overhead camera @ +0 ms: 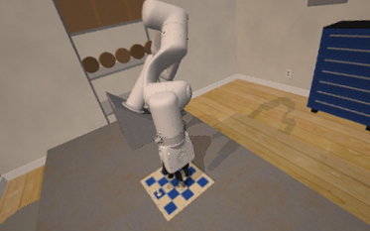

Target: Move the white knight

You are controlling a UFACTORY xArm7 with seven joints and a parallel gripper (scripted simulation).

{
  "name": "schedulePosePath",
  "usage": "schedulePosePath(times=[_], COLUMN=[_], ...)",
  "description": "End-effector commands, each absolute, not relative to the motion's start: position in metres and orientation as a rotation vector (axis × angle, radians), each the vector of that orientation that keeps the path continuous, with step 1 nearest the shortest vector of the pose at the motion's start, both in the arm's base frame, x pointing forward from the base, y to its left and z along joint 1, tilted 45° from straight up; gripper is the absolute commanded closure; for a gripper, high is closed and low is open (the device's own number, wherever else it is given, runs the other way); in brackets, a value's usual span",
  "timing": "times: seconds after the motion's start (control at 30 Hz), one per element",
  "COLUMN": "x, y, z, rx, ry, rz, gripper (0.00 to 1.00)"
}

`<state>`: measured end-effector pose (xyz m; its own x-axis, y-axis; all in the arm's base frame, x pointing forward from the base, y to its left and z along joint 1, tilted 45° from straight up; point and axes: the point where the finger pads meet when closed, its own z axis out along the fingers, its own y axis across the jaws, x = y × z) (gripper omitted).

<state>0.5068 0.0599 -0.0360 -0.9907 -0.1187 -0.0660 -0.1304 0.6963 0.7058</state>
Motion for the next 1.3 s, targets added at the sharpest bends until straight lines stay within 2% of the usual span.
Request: schedulePosePath(times=[0.0,0.53,1.27], x=[0.508,0.507,0.507], y=[0.068,0.112,0.116], z=[-0.046,-0.091,-0.095], rx=[-0.208,-0.208,-0.208], ry=[2.877,2.877,2.877], rz=[1.195,1.195,1.195], gripper=[1.00,1.00,1.00])
